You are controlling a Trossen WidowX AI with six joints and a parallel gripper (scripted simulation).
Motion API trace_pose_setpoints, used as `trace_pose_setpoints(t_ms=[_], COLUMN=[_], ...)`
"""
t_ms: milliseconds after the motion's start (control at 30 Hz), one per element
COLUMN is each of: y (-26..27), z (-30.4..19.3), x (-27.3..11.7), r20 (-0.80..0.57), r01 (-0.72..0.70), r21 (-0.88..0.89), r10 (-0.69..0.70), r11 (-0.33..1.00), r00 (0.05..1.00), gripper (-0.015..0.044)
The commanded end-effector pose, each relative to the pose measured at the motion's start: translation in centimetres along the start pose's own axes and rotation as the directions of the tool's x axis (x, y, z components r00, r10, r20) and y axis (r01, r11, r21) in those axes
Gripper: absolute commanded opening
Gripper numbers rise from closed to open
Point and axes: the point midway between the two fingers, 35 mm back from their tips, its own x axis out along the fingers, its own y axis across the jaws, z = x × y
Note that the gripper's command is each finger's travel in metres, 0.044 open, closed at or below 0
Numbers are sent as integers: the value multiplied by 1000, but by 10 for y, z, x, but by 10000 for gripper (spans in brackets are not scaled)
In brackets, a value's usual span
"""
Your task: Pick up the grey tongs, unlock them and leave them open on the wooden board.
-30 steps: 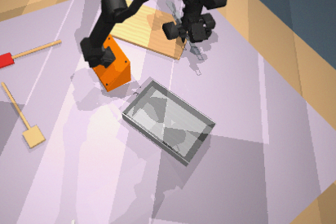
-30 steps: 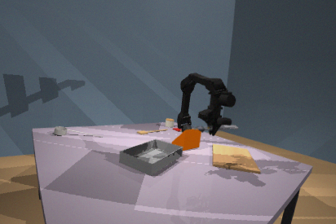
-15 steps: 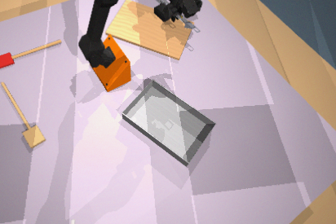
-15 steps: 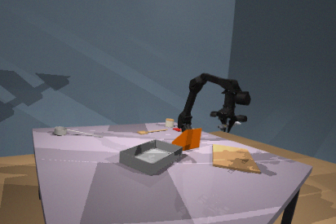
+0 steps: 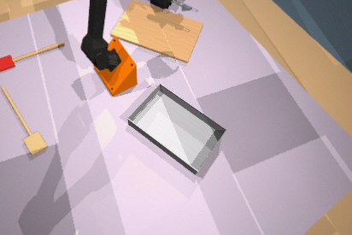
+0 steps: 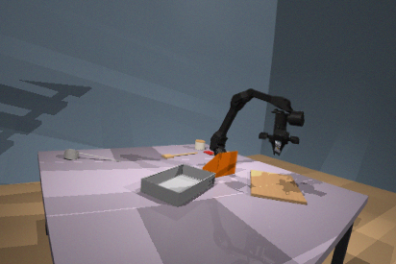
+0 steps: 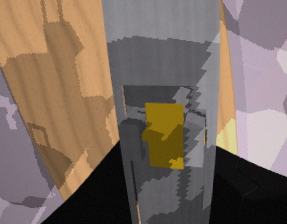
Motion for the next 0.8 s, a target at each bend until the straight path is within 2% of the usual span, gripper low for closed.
trace_pose_setpoints(t_ms=[0, 100, 367, 567, 767], y=[8, 12, 12, 9, 8], z=[-26, -41, -42, -42, -44], x=[6, 9, 10, 9, 0], r20=[-8, -11, 11, 222, 480], r01=[7, 13, 20, 70, 103], r21=[-96, -147, -151, -149, -133], r10=[-8, -14, -18, -36, -27], r11=[995, 989, 988, 986, 986], r00=[1000, 1000, 1000, 974, 877], gripper=[-150, -150, -150, -150, -150])
